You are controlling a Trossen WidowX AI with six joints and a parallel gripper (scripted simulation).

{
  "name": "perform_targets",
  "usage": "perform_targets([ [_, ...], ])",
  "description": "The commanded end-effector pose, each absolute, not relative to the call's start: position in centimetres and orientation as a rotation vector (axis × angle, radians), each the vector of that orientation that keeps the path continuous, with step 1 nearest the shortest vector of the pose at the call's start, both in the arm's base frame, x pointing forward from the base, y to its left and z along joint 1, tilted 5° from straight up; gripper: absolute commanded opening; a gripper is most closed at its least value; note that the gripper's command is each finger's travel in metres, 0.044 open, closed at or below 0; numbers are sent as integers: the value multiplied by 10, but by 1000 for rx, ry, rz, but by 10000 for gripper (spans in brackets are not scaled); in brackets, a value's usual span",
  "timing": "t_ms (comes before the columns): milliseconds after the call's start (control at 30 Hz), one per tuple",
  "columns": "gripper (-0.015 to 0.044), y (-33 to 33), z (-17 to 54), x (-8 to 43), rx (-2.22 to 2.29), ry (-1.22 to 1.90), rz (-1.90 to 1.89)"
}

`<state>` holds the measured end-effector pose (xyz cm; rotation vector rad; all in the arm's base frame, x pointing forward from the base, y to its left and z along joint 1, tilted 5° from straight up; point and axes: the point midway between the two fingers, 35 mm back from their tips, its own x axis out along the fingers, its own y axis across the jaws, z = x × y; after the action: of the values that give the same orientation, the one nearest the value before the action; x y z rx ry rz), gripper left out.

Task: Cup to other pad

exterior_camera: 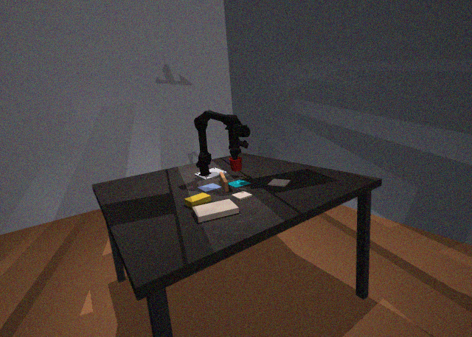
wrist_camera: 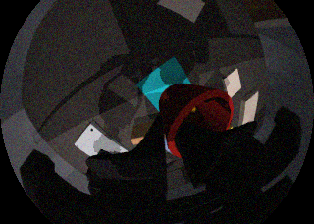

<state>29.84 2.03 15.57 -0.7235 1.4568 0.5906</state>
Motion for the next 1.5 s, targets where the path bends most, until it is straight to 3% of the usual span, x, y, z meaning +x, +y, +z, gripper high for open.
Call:
perform_targets([
  [0,0,20,152,299,-723,1459,585],
  [1467,0,19,99,304,-724,1458,585],
])
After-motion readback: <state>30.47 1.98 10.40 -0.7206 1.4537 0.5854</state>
